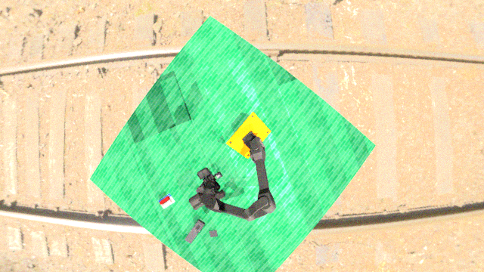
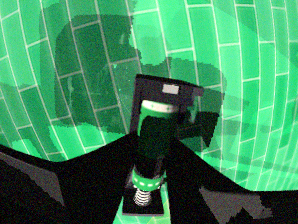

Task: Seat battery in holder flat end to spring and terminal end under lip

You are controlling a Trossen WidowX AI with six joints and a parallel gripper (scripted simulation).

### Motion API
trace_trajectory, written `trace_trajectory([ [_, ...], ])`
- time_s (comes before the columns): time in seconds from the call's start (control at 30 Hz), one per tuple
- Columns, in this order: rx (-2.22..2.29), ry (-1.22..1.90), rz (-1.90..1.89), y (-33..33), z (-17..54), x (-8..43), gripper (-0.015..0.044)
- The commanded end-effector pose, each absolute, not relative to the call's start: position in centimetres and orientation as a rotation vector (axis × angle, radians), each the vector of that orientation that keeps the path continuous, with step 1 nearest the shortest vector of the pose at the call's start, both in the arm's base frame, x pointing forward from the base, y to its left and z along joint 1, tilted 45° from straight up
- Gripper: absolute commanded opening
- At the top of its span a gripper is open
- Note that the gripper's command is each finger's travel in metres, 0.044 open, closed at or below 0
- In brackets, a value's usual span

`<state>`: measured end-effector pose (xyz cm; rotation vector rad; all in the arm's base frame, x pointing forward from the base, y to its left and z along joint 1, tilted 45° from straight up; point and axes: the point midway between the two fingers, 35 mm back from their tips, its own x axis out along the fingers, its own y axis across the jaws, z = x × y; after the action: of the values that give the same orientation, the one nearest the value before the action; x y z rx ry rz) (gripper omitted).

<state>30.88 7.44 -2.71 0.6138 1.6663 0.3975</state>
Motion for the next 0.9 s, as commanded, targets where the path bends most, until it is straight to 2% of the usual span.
trace_trajectory([
  [0.0,0.61,1.663,0.401,7.4,-2.7,31.0,0.0066],
  [0.23,0.61,1.663,0.402,7.4,-2.7,31.0,0.0066],
  [0.37,0.61,1.663,0.402,7.4,-2.7,31.0,0.0168],
  [0.83,0.613,1.665,0.398,6.4,-1.6,31.1,0.0168],
  [0.87,0.622,1.668,0.395,6.4,-1.7,31.1,0.0194],
])
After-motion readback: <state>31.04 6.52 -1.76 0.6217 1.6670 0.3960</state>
